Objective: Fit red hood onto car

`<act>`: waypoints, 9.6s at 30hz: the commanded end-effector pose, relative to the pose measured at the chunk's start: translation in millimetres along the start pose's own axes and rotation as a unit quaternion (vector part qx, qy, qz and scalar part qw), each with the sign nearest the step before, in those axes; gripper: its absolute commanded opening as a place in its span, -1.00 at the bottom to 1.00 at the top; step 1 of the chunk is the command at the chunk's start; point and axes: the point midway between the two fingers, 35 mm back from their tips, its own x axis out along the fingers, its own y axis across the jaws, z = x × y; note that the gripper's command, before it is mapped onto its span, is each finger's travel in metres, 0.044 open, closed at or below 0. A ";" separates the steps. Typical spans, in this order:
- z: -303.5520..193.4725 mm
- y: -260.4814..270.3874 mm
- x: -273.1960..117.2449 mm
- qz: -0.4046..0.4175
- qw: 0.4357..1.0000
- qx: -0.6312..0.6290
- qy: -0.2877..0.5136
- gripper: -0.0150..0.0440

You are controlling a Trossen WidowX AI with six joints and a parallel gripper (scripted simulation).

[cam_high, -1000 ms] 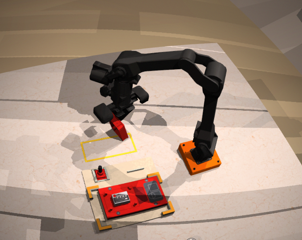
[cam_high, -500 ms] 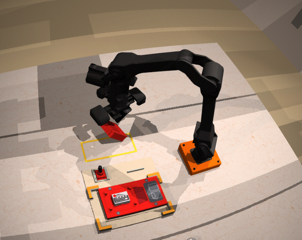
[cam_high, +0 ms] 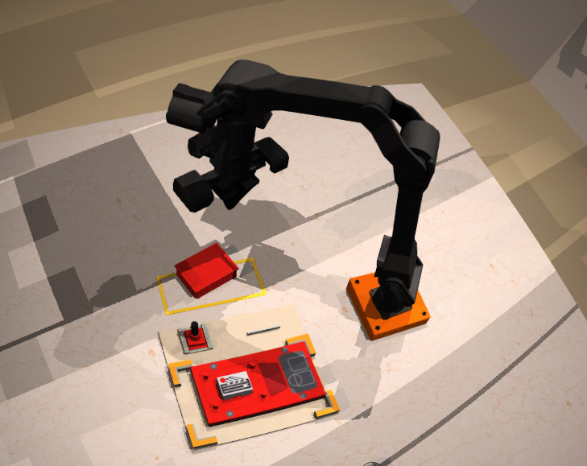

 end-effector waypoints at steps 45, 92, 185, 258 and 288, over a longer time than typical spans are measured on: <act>-3.7 43.9 72.1 0.003 0.705 -0.709 0.000 1.00; -4.8 48.0 97.0 0.003 0.705 -0.709 0.000 1.00; -4.2 47.4 144.5 0.003 0.705 -0.709 0.000 1.00; -25.8 69.3 46.9 0.005 0.712 -0.702 -0.003 -0.49; -115.1 125.3 43.7 0.009 0.768 -0.641 -0.001 -0.49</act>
